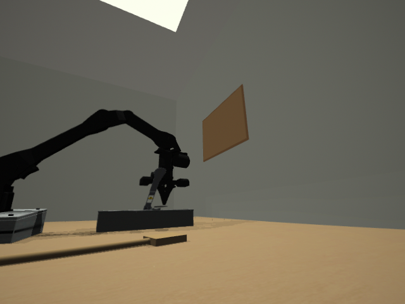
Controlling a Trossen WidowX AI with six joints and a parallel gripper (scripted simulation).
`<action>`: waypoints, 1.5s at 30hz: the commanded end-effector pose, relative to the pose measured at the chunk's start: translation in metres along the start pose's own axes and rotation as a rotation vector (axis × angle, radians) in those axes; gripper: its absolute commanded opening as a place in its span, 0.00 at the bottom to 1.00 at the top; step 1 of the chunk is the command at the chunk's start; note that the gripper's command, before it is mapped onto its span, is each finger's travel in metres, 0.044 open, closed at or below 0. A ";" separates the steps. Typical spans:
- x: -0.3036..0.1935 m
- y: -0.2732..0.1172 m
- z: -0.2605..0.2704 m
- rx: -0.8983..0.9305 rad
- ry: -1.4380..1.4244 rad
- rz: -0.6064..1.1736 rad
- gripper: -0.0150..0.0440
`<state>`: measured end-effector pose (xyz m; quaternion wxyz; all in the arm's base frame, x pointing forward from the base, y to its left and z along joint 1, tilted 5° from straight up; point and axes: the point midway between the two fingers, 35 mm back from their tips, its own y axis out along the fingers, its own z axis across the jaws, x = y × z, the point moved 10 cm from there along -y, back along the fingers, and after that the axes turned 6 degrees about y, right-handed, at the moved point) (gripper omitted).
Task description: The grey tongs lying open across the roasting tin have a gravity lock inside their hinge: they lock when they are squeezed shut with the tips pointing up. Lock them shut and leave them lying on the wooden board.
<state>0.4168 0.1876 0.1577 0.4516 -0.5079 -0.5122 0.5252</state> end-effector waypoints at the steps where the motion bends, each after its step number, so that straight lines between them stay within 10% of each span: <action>1: 0.000 -0.001 0.003 -0.001 -0.003 -0.004 0.00; 45: -0.004 -0.001 0.052 0.003 -0.004 -0.004 0.00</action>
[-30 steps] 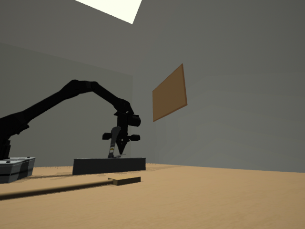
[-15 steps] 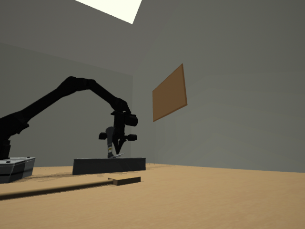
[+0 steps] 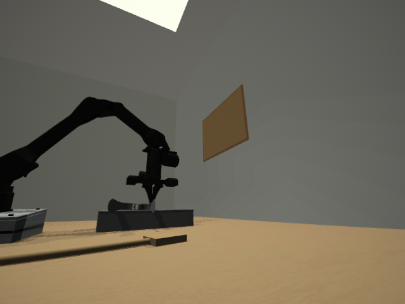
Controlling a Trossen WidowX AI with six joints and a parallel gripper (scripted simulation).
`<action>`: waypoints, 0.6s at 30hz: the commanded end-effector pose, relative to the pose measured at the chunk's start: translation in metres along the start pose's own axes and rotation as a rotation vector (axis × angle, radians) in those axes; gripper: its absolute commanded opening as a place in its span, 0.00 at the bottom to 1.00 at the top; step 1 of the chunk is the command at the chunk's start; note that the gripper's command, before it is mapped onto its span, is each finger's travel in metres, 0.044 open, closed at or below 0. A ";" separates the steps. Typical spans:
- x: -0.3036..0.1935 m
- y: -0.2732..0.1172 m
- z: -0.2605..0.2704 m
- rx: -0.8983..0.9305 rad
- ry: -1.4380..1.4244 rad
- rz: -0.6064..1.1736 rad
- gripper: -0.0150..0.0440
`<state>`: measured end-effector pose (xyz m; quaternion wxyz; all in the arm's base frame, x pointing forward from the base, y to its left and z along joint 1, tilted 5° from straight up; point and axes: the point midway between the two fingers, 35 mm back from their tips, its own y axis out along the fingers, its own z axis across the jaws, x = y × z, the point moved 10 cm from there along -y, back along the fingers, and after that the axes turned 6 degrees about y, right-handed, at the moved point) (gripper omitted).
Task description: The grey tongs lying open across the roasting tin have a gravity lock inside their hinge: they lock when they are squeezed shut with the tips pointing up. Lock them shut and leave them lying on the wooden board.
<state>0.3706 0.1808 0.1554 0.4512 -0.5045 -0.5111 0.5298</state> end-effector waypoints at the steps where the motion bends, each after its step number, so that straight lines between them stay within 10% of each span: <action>1: -0.001 -0.002 0.006 -0.005 0.004 -0.007 0.00; 18: -0.004 0.000 0.027 -0.003 0.004 -0.006 0.00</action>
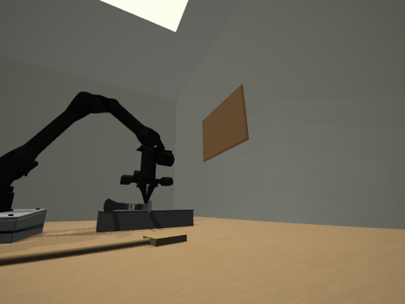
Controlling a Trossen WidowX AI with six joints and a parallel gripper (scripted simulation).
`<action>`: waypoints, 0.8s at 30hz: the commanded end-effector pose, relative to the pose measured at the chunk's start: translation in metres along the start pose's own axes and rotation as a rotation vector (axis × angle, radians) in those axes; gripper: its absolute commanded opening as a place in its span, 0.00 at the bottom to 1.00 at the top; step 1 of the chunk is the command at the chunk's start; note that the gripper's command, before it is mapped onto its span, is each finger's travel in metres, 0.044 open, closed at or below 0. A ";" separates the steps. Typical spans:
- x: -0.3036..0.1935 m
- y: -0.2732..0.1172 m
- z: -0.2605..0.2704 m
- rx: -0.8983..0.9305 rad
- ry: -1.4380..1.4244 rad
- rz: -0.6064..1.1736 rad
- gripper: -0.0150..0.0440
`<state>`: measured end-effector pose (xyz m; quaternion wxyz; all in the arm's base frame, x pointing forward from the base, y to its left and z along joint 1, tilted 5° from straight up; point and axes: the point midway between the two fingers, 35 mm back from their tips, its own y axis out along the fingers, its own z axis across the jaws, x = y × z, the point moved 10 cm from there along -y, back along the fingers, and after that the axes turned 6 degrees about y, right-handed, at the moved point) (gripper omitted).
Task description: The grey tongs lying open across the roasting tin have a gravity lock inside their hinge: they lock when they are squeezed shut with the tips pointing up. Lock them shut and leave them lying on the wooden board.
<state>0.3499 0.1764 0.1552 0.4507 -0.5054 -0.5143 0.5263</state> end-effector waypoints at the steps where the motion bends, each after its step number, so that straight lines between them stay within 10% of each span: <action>1: -0.001 0.001 0.008 0.005 0.003 -0.001 0.00; 24: -0.002 0.000 0.012 -0.003 0.000 -0.002 0.00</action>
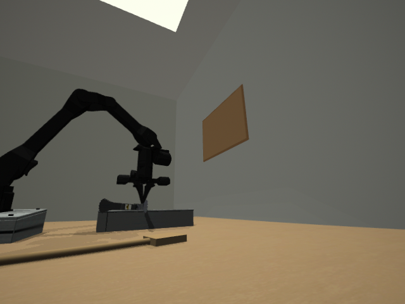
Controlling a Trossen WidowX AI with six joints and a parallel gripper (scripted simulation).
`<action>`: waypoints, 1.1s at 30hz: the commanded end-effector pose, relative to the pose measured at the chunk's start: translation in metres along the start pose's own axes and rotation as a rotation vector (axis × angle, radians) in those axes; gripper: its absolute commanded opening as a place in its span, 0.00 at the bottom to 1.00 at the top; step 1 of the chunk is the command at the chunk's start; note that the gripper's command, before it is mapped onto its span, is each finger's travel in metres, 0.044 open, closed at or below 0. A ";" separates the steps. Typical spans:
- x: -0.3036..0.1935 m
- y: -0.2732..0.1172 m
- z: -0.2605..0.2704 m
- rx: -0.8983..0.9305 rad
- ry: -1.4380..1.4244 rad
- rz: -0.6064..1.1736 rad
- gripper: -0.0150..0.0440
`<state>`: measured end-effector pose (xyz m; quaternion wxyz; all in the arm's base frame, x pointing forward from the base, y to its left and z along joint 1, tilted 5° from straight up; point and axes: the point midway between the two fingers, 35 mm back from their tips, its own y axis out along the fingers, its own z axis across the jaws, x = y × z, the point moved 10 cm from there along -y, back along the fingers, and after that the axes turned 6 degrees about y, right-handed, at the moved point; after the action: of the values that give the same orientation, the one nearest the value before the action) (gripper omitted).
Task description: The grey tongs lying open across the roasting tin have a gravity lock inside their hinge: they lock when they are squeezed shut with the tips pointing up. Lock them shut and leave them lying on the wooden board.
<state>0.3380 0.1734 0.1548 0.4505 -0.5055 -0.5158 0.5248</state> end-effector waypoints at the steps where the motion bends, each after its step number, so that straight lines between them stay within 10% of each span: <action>1: 0.000 0.000 0.000 0.001 0.000 0.000 0.00; 12: 0.000 0.000 0.000 0.001 0.000 0.000 0.00; 23: 0.000 -0.096 0.001 0.009 0.002 0.001 0.49; 33: 0.000 -0.089 -0.001 -0.009 0.001 -0.005 0.93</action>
<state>0.3348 0.1790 0.2409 0.4502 -0.5059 -0.5171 0.5234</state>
